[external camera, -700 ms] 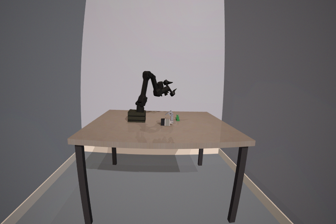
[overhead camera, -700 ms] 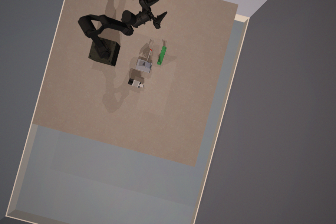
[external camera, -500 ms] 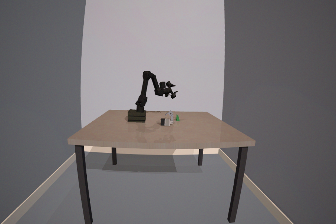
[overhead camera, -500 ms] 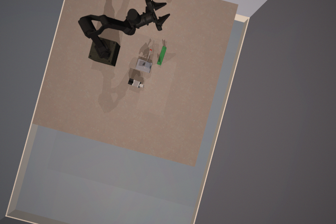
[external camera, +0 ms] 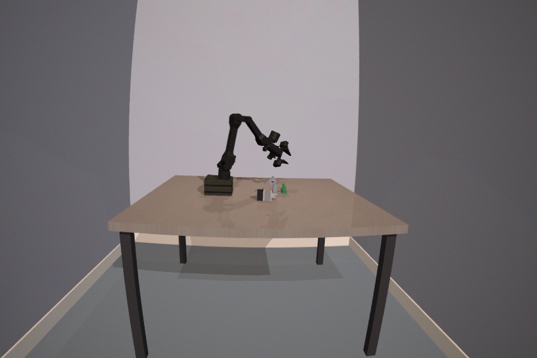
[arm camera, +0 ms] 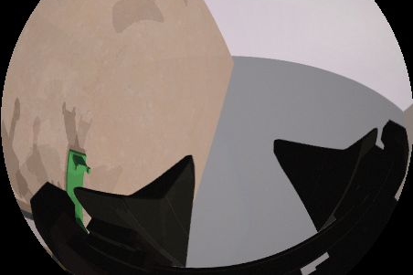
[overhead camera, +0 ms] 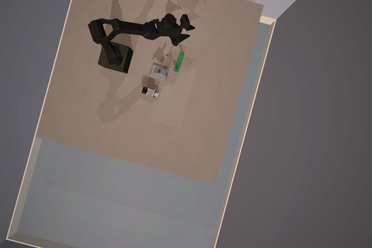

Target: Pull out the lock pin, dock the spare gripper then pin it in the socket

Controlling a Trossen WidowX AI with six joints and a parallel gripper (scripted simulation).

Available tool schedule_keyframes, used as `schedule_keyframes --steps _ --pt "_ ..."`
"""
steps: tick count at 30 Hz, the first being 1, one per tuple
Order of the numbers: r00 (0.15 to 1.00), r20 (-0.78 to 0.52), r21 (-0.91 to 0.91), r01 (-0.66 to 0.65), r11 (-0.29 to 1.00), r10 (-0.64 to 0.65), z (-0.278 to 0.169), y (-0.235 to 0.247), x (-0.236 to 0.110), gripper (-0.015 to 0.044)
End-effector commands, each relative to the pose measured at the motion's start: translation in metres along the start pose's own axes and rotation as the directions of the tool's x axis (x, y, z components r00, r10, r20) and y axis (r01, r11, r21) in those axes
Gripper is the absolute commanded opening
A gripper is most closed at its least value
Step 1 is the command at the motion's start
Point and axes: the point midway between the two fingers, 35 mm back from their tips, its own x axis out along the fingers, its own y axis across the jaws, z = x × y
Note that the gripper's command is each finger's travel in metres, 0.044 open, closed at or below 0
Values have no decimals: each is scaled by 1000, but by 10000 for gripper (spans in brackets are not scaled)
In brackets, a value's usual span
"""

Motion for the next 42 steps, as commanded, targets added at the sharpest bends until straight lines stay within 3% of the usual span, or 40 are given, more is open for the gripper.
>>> schedule_keyframes --steps 1,8,18,27,34,42 --pt "885 55 305 -456 836 463 -40 54 -34 300" --pt "730 112 423 -649 632 674 -50 83 -74 300" --pt "488 198 559 -769 311 850 -60 101 -140 300" --pt "488 198 559 -769 311 850 -59 102 -139 300" --pt "486 193 557 -769 312 852 -42 156 -106 300" --pt "486 193 557 -769 313 852 -40 163 -101 300"
